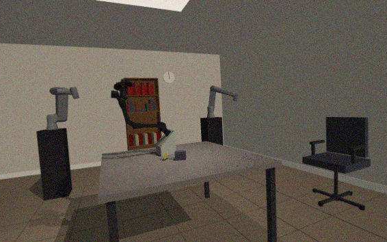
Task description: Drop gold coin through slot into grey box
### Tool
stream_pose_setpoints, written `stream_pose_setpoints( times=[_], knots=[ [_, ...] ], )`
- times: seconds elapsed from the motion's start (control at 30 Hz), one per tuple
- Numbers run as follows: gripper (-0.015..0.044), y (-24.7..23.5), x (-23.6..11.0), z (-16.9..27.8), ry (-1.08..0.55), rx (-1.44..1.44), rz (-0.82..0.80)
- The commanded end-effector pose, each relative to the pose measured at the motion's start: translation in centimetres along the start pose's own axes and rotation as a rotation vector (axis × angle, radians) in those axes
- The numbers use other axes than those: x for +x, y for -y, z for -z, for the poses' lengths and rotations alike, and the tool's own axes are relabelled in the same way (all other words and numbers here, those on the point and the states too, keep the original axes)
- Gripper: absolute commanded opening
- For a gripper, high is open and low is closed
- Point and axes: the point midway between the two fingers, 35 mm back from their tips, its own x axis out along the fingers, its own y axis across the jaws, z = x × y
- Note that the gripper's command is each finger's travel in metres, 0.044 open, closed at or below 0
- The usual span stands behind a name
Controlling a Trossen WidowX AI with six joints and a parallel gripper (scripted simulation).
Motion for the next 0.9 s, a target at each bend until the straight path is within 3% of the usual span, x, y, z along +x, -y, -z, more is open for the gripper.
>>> stream_pose_setpoints(
  times=[0.0,0.2,0.43,0.63,0.87],
  knots=[
    [0.0161,6.9,2.1,1.7,0.000,-0.020,0.237],
    [0.0161,17.0,1.8,2.8,0.024,-0.049,0.580],
    [0.0161,27.7,-2.3,3.1,0.063,-0.066,0.957],
    [0.0161,35.1,-8.4,3.0,0.102,-0.064,1.263],
    [0.0161,41.8,-18.4,3.6,0.146,-0.035,1.649]
  ],
)
